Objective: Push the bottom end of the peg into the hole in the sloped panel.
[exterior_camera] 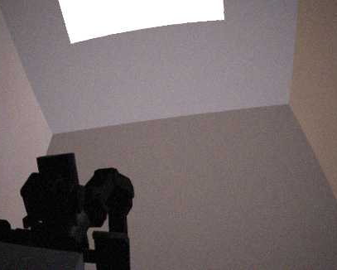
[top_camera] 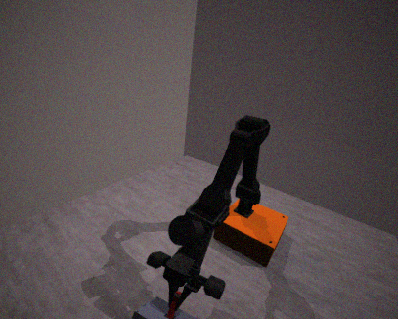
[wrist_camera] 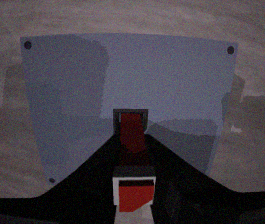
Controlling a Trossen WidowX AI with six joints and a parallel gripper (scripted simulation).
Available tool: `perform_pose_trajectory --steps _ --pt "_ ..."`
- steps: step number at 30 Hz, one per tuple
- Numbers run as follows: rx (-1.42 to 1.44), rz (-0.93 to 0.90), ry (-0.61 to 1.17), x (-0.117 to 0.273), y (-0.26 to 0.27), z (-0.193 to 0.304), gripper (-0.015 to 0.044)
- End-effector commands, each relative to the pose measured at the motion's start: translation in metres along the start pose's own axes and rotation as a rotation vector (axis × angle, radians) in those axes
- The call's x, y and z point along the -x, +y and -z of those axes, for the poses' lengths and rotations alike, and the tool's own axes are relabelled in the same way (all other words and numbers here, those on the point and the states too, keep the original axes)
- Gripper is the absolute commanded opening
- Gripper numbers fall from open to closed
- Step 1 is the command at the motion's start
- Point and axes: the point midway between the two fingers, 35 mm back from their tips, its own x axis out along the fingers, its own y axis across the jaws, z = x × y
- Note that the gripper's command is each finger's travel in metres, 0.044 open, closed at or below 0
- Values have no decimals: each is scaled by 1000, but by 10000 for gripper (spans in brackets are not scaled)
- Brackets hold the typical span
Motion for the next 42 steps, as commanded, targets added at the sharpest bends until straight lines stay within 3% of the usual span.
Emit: perform_pose_trajectory --steps 1,15,32,42 --pt "-7 3 5 -3 -1 2 0" --pt "0 0 1 -3 0 1 0" --pt "0 0 2 0 0 0 440" --pt "-1 1 3 13 -1 -2 440"
